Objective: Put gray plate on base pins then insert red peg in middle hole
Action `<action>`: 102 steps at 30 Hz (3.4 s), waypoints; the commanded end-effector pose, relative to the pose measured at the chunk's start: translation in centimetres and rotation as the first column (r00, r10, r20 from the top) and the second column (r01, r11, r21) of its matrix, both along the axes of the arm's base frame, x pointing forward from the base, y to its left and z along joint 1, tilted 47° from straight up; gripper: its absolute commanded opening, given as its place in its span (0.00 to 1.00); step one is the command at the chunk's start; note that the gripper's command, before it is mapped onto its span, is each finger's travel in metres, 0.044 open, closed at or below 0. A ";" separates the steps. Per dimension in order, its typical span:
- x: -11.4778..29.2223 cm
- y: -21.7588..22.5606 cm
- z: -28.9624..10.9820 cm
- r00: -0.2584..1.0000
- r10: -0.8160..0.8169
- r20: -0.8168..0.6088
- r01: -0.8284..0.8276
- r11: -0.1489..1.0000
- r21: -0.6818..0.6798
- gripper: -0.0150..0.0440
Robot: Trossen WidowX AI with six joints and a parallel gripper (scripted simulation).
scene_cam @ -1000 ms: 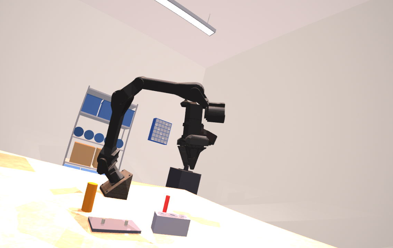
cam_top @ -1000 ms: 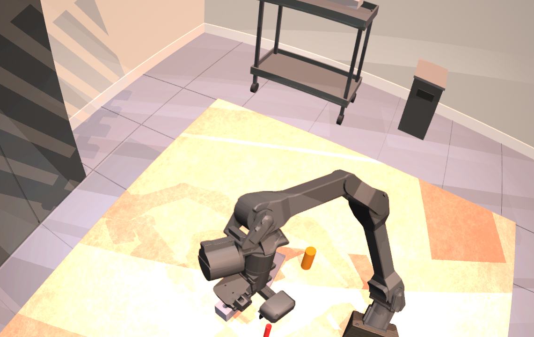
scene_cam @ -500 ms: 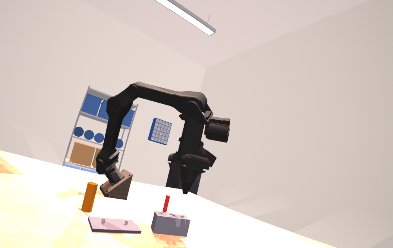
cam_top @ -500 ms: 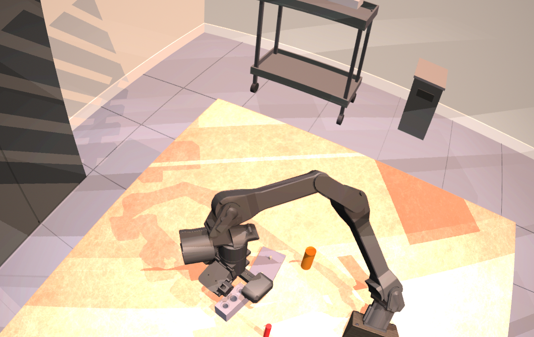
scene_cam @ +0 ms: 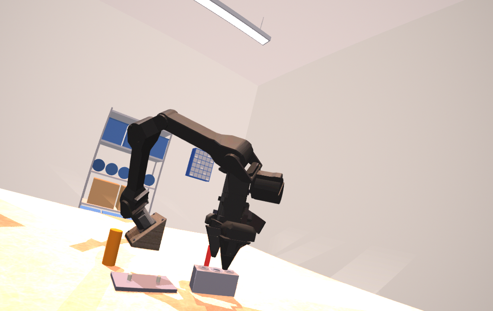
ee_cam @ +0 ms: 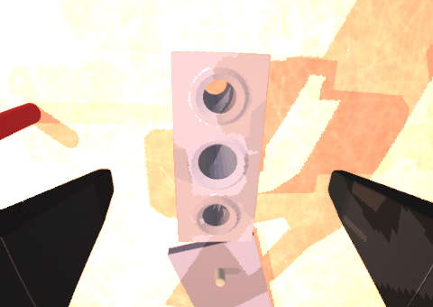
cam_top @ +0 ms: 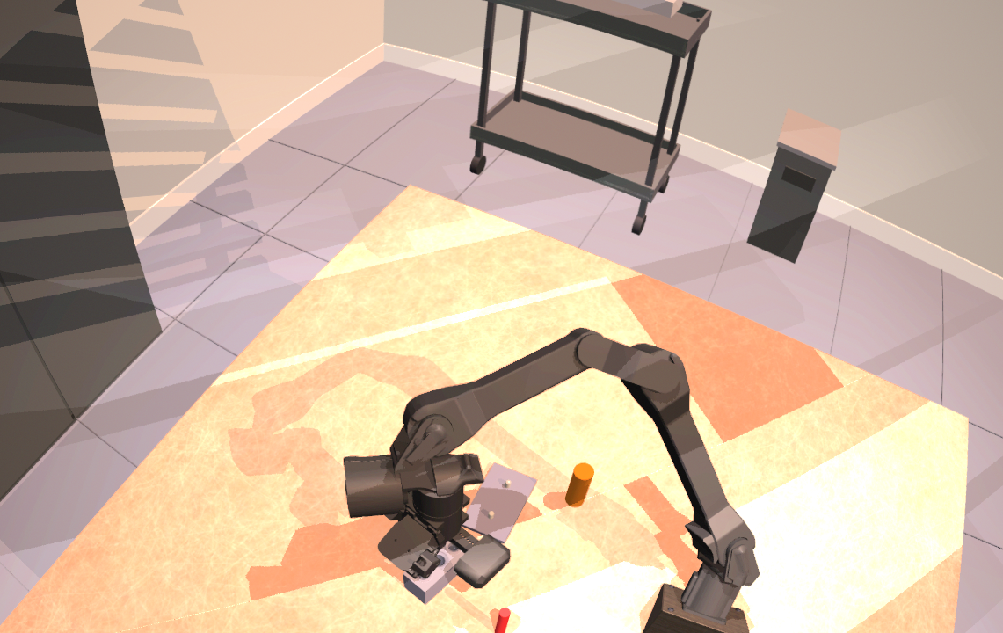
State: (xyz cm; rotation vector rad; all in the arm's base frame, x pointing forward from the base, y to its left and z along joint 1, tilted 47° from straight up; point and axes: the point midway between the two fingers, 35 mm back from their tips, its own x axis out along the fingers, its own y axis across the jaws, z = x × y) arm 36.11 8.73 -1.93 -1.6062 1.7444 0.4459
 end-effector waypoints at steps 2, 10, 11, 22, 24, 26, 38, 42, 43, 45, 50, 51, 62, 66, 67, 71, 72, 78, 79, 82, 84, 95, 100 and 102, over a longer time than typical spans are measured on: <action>-0.1 -0.5 -0.5 1.000 0.007 -0.004 -0.007 1.000 -0.004 1.00; 0.0 -1.4 -1.5 1.000 0.008 -0.003 -0.008 1.000 -0.004 1.00; 0.0 -1.5 -1.6 1.000 0.008 -0.003 -0.008 1.000 -0.004 1.00; 0.1 -2.8 -2.8 1.000 0.008 -0.003 -0.008 1.000 -0.005 1.00; 0.1 -3.1 -3.0 1.000 0.008 -0.003 -0.008 1.000 -0.005 1.00; 0.1 -3.3 -3.2 1.000 0.007 -0.003 -0.007 1.000 -0.006 1.00; 0.0 -4.3 -4.1 1.000 0.007 -0.003 -0.007 1.000 -0.007 0.91; 0.0 -4.3 -4.1 1.000 0.007 -0.003 -0.007 1.000 -0.007 0.73; 0.0 -4.3 -4.1 1.000 0.007 -0.003 -0.007 1.000 -0.007 0.69; 0.0 -4.3 -4.1 1.000 0.007 -0.003 -0.007 1.000 -0.007 0.60; 0.0 -4.3 -4.1 1.000 0.007 -0.003 -0.007 1.000 -0.007 0.51; 0.0 -4.3 -4.1 1.000 0.007 -0.003 -0.007 1.000 -0.007 0.50; 0.2 -2.7 -2.9 1.000 0.008 -0.003 -0.008 1.000 -0.003 0.25; 0.2 -1.8 -2.1 1.000 0.009 -0.003 -0.009 1.000 -0.001 0.25; 0.2 -1.5 -1.9 1.000 0.009 -0.003 -0.009 1.000 -0.001 0.25; 0.2 -0.6 -1.1 1.000 0.009 -0.004 -0.009 1.000 0.001 0.25; 0.2 -0.3 -0.8 1.000 0.009 -0.004 -0.009 1.000 0.001 0.25; 0.1 1.1 0.4 1.000 0.009 -0.004 -0.009 1.000 0.002 0.25; 0.1 1.3 0.7 1.000 0.009 -0.004 -0.009 1.000 0.002 0.25; -0.1 2.0 1.3 1.000 0.009 -0.004 -0.009 1.000 0.002 0.25; -0.1 2.4 1.8 1.000 0.009 -0.005 -0.009 1.000 0.002 0.25; -0.8 4.5 4.1 1.000 0.009 -0.005 -0.009 1.000 0.000 0.25; -1.1 5.4 5.1 1.000 0.008 -0.005 -0.008 1.000 -0.002 0.25; -1.2 5.5 5.2 1.000 0.007 -0.005 -0.007 1.000 -0.002 0.25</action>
